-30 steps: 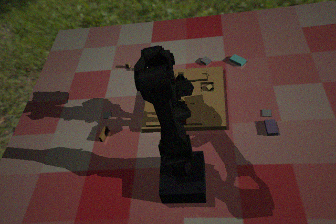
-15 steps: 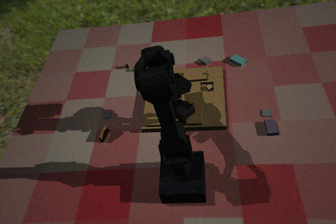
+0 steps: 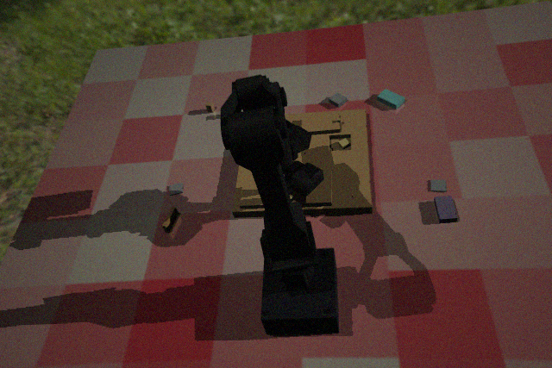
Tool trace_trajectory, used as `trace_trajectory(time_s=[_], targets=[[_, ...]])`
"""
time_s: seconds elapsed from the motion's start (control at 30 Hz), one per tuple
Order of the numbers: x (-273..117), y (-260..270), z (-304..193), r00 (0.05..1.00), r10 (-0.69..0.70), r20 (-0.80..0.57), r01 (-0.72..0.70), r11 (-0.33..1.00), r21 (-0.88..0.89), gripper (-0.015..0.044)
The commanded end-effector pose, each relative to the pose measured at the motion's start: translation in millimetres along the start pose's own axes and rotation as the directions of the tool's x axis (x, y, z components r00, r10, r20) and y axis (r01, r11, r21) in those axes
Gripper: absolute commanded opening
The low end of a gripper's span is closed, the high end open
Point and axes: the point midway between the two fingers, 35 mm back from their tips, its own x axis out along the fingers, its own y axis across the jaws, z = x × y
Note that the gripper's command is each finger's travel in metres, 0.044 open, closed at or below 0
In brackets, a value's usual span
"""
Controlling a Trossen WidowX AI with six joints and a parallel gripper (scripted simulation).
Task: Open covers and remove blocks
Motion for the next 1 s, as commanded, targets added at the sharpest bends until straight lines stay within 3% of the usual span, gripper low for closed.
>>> trace_trajectory(time_s=[0.0, 0.97], targets=[[0.1, -0.3, 0.1, 1.000, 0.000, 0.002, 0.001, 1.000, -0.012, 0.0144], [9.3, -0.4, 0.3, 1.000, -0.001, 0.002, 0.001, 1.000, -0.012, 0.0144]])
